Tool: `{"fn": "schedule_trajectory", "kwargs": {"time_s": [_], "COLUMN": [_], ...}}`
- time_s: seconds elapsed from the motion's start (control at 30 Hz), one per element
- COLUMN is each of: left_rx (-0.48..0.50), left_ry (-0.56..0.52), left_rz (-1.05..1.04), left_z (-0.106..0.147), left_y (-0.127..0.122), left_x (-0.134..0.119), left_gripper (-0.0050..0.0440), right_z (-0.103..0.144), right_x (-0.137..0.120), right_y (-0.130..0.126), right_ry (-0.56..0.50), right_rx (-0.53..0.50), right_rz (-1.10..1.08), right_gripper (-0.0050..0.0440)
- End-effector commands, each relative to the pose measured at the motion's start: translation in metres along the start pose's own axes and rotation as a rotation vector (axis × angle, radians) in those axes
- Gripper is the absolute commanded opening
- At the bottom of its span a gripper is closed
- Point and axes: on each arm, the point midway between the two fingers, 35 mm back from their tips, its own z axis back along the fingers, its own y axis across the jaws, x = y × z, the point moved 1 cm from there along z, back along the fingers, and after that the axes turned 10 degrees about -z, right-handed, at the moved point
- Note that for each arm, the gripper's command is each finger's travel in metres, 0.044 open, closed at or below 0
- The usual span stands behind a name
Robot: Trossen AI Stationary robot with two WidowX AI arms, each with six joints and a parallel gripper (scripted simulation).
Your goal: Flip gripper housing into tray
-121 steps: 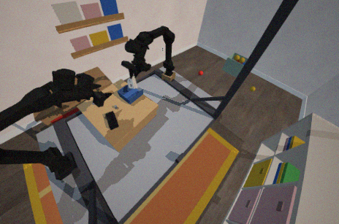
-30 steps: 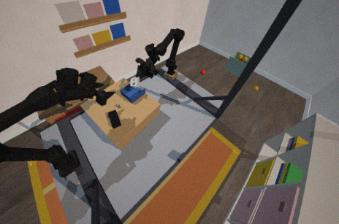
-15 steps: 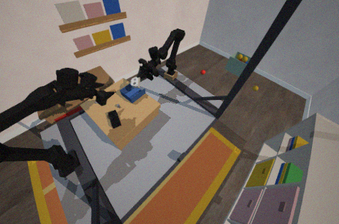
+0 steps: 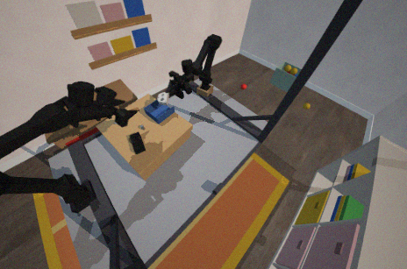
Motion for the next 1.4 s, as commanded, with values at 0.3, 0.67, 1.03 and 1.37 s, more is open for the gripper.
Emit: {"fn": "schedule_trajectory", "kwargs": {"time_s": [0.3,0.67,1.03,1.37], "left_rx": [0.001,0.001,0.001,0.001], "left_ry": [-0.027,-0.027,-0.027,-0.027], "left_rz": [0.007,0.007,0.007,0.007], "left_z": [0.007,0.007,0.007,0.007], "left_y": [0.001,0.001,0.001,0.001], "left_x": [0.007,0.007,0.007,0.007], "left_gripper": [0.0439,0.0439,0.0439,0.0439], "right_z": [0.001,-0.002,-0.004,-0.006], "right_x": [-0.002,-0.003,-0.004,-0.005], "right_y": [0.006,0.012,0.018,0.025], "right_ry": [-0.007,-0.007,-0.007,-0.007], "right_rx": [-0.063,-0.063,-0.063,-0.063], "right_rz": [0.004,0.004,0.004,0.004], "right_gripper": [0.0110,0.0110,0.0110,0.0110]}}
